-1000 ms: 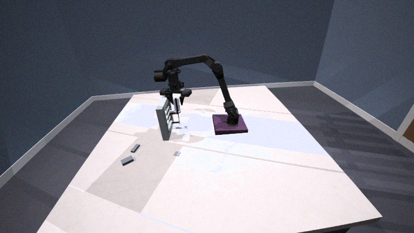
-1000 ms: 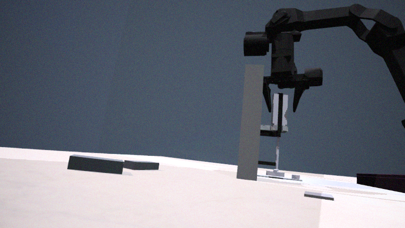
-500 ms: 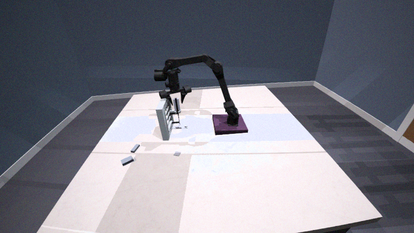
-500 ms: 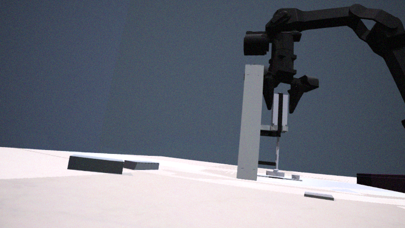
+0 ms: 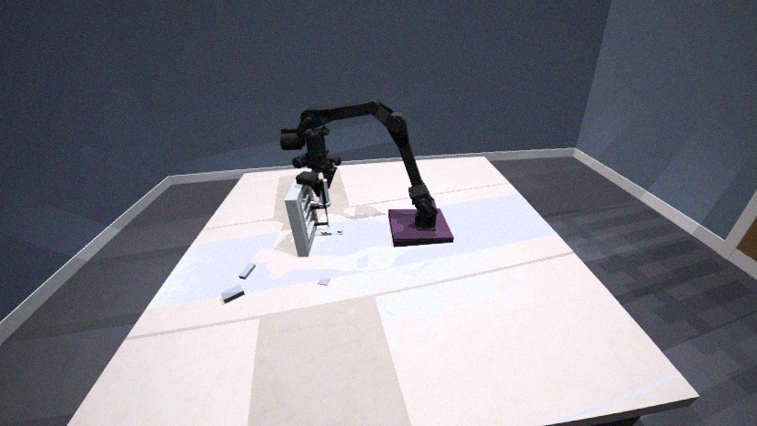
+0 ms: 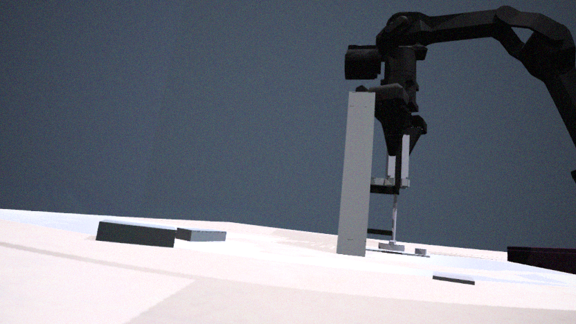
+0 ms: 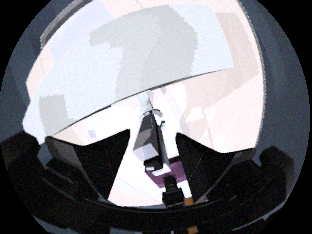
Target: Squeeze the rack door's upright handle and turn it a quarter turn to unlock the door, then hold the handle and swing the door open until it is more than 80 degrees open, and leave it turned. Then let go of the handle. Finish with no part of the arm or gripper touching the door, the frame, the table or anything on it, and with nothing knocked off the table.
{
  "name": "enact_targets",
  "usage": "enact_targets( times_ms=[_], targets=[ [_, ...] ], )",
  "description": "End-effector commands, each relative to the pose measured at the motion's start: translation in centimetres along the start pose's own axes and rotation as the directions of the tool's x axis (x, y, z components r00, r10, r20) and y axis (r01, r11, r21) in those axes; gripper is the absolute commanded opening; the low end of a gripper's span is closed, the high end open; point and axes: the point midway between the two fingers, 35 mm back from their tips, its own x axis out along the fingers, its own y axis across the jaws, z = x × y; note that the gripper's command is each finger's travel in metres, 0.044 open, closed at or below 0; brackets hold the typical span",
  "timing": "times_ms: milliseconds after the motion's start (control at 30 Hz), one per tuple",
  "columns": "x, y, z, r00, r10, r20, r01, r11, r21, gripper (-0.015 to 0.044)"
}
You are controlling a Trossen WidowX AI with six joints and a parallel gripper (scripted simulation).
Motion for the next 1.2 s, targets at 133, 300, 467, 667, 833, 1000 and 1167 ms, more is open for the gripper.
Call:
enact_targets(
  times_ms=[133,300,467,667,833,1000,1167],
  targets=[
    [0.06,0.06,0.0,1.0,0.003,-0.002,-0.003,0.92,-0.391,0.0285],
    [0.06,0.06,0.0,1.0,0.003,-0.002,-0.003,0.796,-0.605,0.0285],
    [0.06,0.06,0.0,1.0,0.003,-0.002,-0.003,0.624,-0.782,0.0285],
    [0.06,0.06,0.0,1.0,0.003,-0.002,-0.003,0.368,-0.93,0.0285],
    [0.06,0.06,0.0,1.0,0.002,-0.002,-0.003,0.128,-0.992,0.0285],
    [0.07,0.06,0.0,1.0,0.002,-0.002,-0.002,-0.119,-0.993,0.0285],
    [0.07,0.06,0.0,1.0,0.002,-0.003,-0.001,-0.359,-0.933,0.0285]
  ],
)
